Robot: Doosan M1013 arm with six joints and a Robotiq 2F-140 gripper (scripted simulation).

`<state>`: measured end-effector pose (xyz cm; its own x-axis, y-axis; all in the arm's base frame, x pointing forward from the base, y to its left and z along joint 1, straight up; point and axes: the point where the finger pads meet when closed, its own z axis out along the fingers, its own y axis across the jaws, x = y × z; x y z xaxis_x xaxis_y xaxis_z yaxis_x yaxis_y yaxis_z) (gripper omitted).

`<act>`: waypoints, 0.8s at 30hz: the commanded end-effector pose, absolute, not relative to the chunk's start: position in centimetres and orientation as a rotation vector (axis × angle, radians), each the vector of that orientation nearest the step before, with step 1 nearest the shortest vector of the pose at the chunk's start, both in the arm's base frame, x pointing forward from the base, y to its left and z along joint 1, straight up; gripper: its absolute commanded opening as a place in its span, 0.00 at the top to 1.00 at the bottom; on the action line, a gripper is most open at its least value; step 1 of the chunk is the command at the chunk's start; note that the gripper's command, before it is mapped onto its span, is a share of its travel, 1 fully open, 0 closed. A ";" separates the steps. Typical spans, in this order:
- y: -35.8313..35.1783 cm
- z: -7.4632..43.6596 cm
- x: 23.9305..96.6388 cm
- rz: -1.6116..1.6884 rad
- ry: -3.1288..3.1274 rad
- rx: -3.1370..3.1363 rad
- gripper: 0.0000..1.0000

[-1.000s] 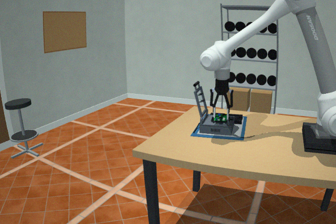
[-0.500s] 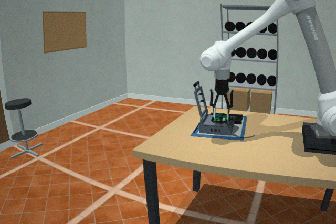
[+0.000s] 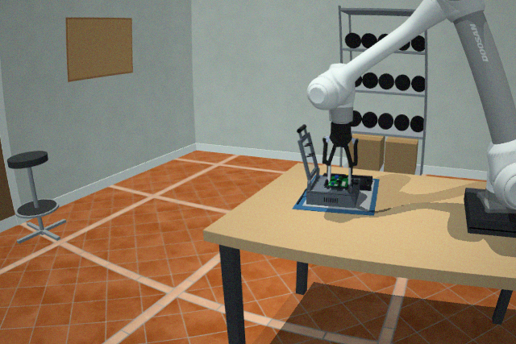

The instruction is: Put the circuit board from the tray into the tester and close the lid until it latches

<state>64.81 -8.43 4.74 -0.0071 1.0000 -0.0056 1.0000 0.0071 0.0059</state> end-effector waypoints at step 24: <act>-8.4 4.7 64.8 0.001 2.224 2.208 0.42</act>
